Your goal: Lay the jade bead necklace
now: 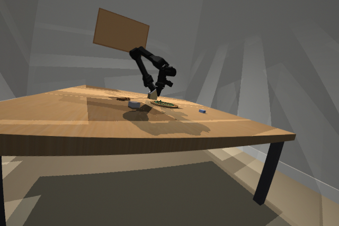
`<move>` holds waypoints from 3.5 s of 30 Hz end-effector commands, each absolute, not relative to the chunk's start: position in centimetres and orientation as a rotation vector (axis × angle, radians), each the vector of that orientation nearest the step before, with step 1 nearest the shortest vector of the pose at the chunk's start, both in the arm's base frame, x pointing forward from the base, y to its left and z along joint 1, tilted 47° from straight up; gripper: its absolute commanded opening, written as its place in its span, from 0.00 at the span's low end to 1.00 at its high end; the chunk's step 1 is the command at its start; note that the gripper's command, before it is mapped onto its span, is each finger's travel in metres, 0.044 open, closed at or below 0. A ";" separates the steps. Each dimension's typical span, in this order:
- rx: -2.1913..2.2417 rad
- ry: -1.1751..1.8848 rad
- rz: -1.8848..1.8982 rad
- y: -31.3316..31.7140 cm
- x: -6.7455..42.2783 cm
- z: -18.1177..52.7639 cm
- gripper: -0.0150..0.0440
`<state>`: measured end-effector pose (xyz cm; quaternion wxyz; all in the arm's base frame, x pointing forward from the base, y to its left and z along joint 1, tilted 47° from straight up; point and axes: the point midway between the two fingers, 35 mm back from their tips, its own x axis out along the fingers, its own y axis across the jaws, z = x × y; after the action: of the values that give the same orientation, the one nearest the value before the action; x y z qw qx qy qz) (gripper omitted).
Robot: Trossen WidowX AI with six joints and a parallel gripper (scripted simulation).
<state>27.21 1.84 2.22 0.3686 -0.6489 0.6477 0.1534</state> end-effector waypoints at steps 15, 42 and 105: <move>-1.677 1.653 0.422 1.2 27.8 1.5 0.46; -1.677 1.657 0.428 -0.7 27.9 -0.3 0.37; -1.688 1.663 0.431 -0.8 26.9 -0.1 0.25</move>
<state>27.03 -0.50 0.08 0.3585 -0.6546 0.6440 0.1681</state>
